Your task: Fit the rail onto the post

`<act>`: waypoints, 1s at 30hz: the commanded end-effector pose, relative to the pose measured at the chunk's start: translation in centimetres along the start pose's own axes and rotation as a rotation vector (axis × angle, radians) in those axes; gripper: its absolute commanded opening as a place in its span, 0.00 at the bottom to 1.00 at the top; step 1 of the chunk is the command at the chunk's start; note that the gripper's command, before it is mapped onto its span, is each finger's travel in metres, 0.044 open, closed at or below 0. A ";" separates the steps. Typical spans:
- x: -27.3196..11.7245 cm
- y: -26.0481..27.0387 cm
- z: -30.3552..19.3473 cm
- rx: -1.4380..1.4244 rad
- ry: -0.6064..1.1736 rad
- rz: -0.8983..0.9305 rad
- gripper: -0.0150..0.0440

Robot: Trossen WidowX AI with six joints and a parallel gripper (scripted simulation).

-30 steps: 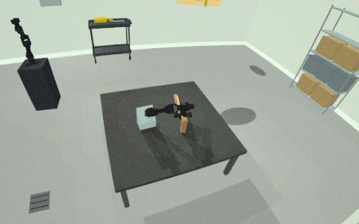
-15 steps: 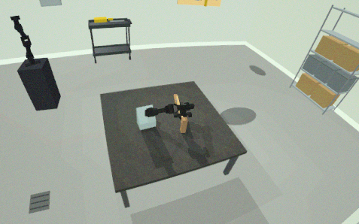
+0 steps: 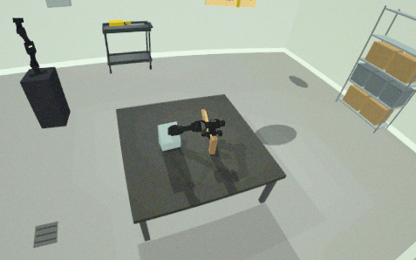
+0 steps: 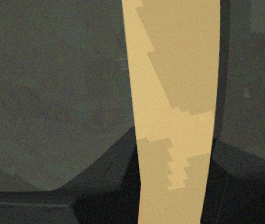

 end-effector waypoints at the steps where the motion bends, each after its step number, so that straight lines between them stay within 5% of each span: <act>1: -0.4 -0.1 -0.4 -0.004 0.002 -0.005 0.25; 30: -0.5 -0.2 0.2 -0.004 0.001 -0.005 0.25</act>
Point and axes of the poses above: the point midway between the two fingers, 35 mm back from their tips, its own x axis out along the fingers, its own y axis across the jaws, z = x × y, the point moved 1 cm from there along -x, back along the fingers, and after that the axes turned 5 degrees about x, right-handed, at the moved point
